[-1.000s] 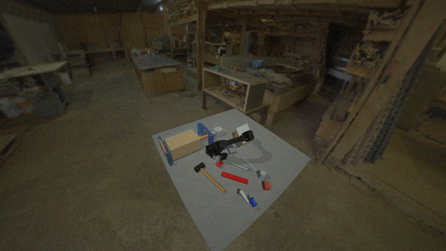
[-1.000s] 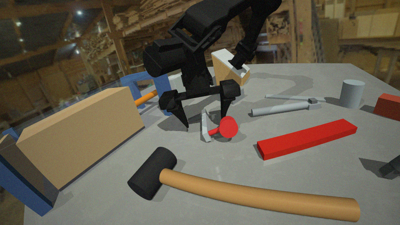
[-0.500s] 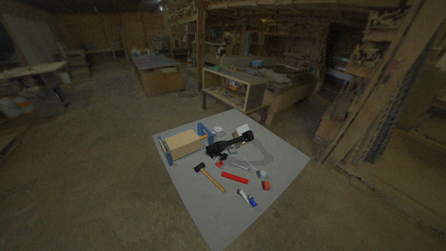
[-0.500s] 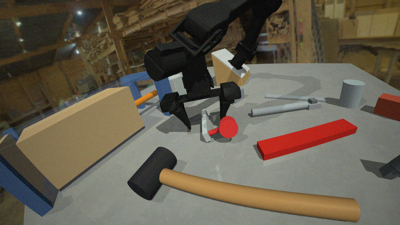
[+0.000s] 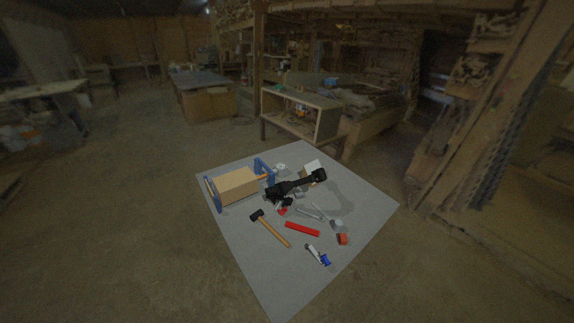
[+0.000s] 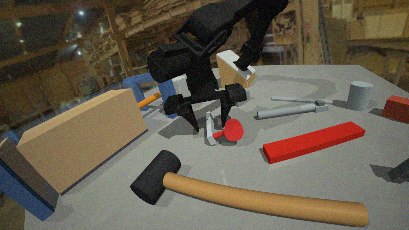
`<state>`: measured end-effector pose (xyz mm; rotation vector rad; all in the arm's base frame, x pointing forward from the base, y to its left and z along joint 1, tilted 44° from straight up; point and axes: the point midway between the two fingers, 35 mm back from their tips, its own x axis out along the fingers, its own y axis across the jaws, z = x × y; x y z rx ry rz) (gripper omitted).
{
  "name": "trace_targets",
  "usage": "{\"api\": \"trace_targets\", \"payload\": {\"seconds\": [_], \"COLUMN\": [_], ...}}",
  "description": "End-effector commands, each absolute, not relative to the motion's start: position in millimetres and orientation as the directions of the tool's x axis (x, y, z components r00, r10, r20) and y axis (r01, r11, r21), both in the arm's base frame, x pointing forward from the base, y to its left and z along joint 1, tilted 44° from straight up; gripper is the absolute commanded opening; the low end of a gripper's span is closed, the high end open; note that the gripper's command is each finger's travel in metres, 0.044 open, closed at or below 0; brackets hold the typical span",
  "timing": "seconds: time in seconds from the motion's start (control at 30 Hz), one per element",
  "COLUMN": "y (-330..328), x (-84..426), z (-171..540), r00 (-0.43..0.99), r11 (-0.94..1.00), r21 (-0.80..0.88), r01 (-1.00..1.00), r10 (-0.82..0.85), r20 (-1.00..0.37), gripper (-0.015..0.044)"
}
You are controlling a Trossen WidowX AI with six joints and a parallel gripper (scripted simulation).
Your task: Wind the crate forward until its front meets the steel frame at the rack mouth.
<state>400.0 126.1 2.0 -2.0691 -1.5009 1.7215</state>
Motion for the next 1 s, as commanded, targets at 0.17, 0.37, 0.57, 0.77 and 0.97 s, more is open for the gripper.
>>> {"api": "trace_targets", "payload": {"seconds": [0.17,0.37,0.57,0.77,0.97], "y": [126.1,126.1,126.1,126.1,126.1], "x": [400.1,400.1,400.1,400.1,400.1], "z": [2.2,2.2,2.2,2.2,2.2], "r00": [-0.097,-0.097,-0.097,-0.097,-0.097], "r11": [-0.524,-0.524,-0.524,-0.524,-0.524], "r21": [-0.583,-0.583,-0.583,-0.583,-0.583], "r01": [0.621,0.621,0.621,0.621,0.621], "r10": [0.687,0.687,0.687,0.687,0.687], "r20": [-0.720,-0.720,-0.720,-0.720,-0.720], "gripper": [0.0247,0.0207,0.0167,0.0127,0.0087]}}
